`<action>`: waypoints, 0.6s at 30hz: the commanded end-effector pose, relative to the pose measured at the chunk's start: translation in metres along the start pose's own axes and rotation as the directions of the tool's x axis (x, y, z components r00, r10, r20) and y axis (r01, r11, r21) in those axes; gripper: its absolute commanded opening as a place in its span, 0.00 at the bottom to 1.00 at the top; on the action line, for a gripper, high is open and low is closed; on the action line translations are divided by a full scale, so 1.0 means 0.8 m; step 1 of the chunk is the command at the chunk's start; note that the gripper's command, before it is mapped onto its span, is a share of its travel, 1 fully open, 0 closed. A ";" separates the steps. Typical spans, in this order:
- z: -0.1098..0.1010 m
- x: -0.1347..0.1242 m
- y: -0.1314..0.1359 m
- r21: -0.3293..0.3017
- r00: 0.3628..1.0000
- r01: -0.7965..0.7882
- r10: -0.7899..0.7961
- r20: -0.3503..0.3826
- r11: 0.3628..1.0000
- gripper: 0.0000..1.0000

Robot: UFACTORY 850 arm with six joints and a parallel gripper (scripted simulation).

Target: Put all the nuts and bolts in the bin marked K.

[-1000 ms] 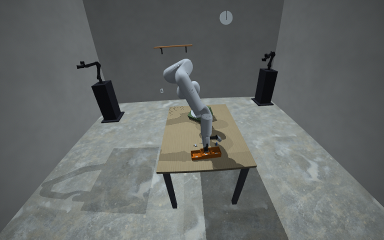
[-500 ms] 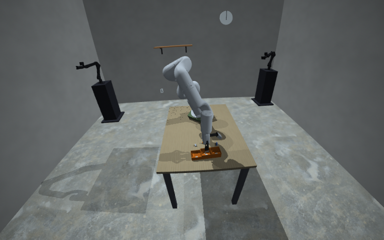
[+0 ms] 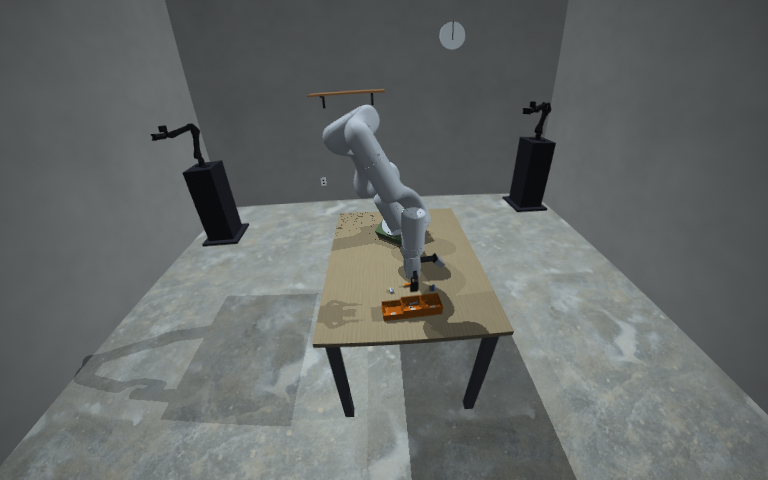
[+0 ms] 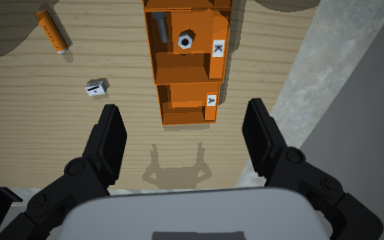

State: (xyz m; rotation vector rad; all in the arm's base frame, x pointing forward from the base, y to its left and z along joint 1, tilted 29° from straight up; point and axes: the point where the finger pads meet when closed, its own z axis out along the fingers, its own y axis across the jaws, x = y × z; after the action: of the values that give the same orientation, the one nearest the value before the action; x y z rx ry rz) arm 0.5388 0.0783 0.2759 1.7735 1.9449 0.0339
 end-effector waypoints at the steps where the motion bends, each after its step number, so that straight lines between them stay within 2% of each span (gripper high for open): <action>1: -0.017 0.000 0.001 -0.002 1.000 -0.001 0.001 -0.001 1.000 1.00; 11: -0.067 0.000 0.001 -0.002 1.000 -0.001 0.001 -0.001 1.000 1.00; 18: -0.079 0.000 0.001 -0.002 1.000 -0.001 0.001 -0.001 1.000 1.00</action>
State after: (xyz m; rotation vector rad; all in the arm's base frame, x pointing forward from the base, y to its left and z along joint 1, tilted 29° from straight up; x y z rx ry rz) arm 0.5164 0.0973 0.3295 1.7736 1.9444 0.0359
